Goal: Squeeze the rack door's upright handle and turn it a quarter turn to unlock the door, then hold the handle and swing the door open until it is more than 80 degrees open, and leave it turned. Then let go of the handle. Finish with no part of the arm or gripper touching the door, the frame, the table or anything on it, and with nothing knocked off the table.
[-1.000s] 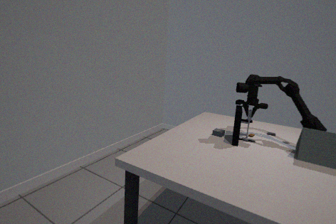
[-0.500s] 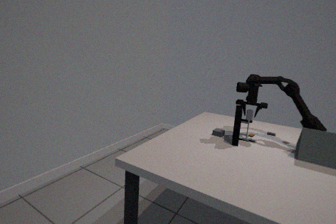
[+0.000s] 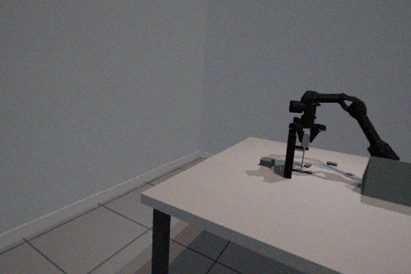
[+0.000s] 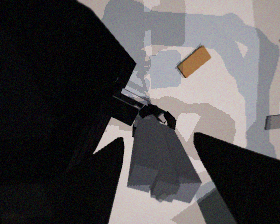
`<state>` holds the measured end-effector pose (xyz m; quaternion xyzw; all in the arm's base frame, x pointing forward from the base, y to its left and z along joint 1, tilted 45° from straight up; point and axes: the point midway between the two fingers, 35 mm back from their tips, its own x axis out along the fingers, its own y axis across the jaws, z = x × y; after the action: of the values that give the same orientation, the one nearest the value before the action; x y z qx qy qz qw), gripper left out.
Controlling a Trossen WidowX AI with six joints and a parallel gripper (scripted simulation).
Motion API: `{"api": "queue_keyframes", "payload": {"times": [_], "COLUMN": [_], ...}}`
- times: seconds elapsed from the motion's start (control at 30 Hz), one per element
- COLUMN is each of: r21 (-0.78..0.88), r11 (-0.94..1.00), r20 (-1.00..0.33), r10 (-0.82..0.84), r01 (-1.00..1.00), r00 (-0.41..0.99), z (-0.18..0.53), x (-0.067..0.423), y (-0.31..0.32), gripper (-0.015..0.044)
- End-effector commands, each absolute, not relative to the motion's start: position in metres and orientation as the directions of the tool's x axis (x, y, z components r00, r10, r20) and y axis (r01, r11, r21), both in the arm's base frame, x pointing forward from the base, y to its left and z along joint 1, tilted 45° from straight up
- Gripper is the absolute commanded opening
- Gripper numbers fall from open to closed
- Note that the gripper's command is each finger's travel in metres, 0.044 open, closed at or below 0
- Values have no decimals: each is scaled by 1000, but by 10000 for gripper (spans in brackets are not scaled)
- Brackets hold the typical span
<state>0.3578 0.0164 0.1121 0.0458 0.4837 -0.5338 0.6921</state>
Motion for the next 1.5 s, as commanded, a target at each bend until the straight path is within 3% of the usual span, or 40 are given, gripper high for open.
{"api": "queue_keyframes", "payload": {"times": [0.0,0.33,0.67,1.1,1.47], "r21": [-553,-687,-656,-385,-30], "r11": [534,700,696,447,89], "r20": [-719,-719,-719,-719,-718], "r10": [-694,-694,-694,-694,-694], "r01": [639,197,-292,-807,-996], "r00": [-41,-42,-41,-41,-41], "z": [110,110,110,110,110], "x": [358,358,358,358,358], "y": [16,16,16,16,16], "gripper": [285,285,285,285,285]}}
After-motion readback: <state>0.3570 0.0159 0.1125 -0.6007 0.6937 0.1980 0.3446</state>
